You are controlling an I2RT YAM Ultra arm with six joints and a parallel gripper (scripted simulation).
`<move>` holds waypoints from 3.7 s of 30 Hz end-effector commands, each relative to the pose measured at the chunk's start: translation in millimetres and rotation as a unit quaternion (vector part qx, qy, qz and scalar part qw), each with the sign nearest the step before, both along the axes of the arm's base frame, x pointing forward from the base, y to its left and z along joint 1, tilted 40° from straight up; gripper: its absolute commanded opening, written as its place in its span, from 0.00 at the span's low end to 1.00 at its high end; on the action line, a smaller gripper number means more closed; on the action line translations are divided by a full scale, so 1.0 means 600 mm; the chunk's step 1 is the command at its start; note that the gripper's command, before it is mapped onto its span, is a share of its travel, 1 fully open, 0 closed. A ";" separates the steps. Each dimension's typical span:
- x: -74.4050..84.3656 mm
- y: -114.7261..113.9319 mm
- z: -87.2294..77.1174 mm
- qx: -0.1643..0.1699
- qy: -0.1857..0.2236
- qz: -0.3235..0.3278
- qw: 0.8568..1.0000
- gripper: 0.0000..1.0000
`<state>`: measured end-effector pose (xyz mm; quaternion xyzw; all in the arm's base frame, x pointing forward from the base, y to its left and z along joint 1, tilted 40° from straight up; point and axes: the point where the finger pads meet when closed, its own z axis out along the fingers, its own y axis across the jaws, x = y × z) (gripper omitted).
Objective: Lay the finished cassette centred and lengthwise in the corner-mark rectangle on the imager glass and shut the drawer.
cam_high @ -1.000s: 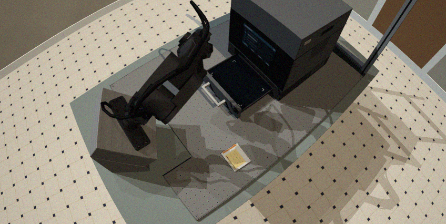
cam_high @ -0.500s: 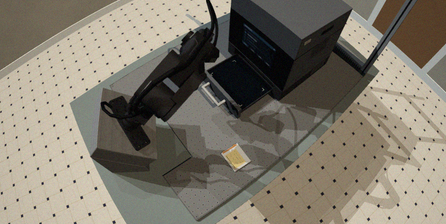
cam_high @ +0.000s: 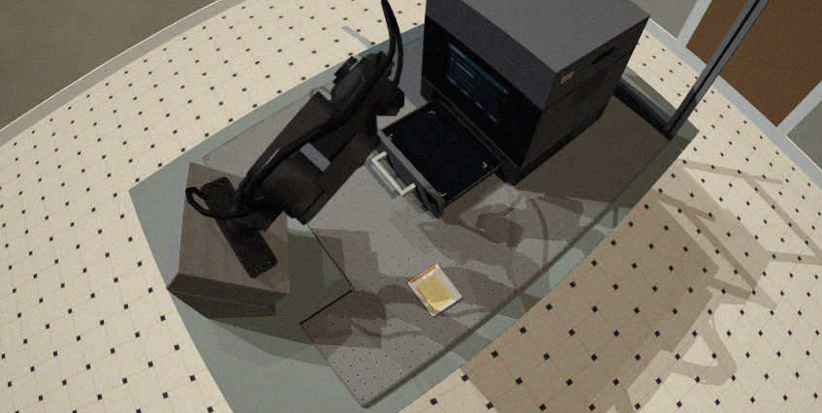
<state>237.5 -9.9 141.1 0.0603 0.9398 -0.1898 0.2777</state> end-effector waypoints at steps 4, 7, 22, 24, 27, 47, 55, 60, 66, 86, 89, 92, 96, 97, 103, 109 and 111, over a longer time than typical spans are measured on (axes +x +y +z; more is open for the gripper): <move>0.009 0.009 0.019 0.007 -0.014 0.003 1.000 0.35; 0.009 0.009 0.019 0.007 -0.014 0.003 1.000 0.35; 0.039 -0.014 -0.019 -0.053 0.025 0.061 0.996 0.35; 0.054 -0.019 -0.025 -0.073 0.033 0.086 0.993 0.35; 0.075 -0.027 -0.033 -0.103 0.045 0.122 0.986 0.35; 0.145 -0.055 -0.040 -0.287 0.099 0.325 0.896 0.35; 0.145 -0.055 -0.040 -0.344 0.121 0.387 0.847 0.35; 0.145 -0.055 -0.040 -0.389 0.139 0.436 0.799 0.35; 0.145 -0.055 -0.040 -0.439 0.159 0.491 0.735 0.35; 0.151 -0.051 -0.038 -0.460 0.170 0.515 0.703 0.35; 0.151 -0.051 -0.038 -0.460 0.170 0.515 0.703 0.35; 0.157 -0.055 -0.046 -0.458 0.173 0.518 0.702 0.35; 0.161 -0.059 -0.055 -0.457 0.175 0.519 0.701 0.35; 0.162 -0.060 -0.057 -0.456 0.175 0.519 0.701 0.35; 0.172 -0.065 -0.064 -0.457 0.175 0.519 0.701 0.35; 0.182 -0.068 -0.063 -0.459 0.172 0.517 0.702 0.35; 0.188 -0.070 -0.062 -0.460 0.170 0.516 0.703 0.35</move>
